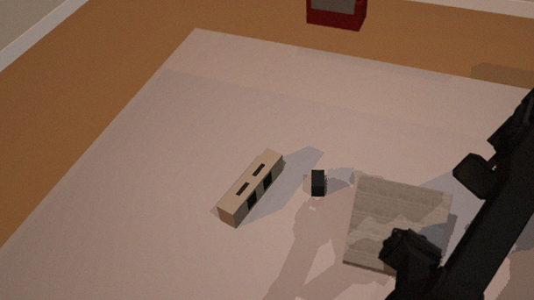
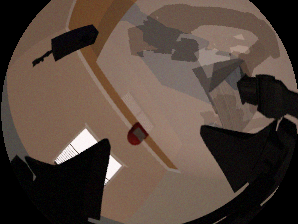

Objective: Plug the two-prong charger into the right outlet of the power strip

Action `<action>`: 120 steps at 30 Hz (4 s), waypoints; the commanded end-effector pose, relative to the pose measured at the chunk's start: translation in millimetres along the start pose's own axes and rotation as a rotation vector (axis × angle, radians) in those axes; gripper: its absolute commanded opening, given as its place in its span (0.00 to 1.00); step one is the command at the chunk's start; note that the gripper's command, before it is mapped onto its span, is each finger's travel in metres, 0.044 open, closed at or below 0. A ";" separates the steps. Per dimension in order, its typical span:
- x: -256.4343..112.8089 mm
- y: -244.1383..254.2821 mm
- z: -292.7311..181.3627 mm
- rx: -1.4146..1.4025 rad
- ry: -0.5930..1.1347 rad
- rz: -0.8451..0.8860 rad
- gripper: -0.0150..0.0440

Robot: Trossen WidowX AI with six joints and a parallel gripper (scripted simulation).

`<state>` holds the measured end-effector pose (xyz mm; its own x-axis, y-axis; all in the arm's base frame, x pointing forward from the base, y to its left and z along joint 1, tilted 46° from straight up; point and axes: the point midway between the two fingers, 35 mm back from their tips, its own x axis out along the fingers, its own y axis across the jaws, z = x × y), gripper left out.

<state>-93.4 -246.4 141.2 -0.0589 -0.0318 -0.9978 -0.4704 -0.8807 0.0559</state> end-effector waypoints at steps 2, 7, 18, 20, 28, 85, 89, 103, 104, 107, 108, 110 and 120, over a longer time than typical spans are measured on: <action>12.1 -0.9 -18.1 -0.131 0.015 -0.046 1.00; 23.5 -5.6 -32.4 -0.268 0.001 -0.088 1.00; 47.3 -18.0 -77.8 -0.570 0.069 -0.180 1.00; 51.7 -21.4 -86.0 -0.625 0.083 -0.197 1.00; 69.9 -38.5 -117.8 -0.852 0.141 -0.270 1.00; 174.4 -245.8 -225.1 -2.113 0.641 -0.794 1.00; 181.4 -264.3 -224.7 -2.188 0.703 -0.840 1.00; 194.5 -279.7 -221.9 -2.214 0.727 -0.857 1.00; 195.4 -280.4 -221.6 -2.214 0.727 -0.857 1.00; 196.3 -281.2 -221.4 -2.214 0.727 -0.857 1.00; 196.9 -281.8 -221.2 -2.214 0.727 -0.857 1.00; 198.6 -283.4 -220.6 -2.214 0.727 -0.857 1.00; 210.0 -294.0 -216.1 -2.214 0.728 -0.856 1.00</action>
<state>224.2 -102.0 -87.5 -0.0393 0.7460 -0.6647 0.9516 0.2309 0.2029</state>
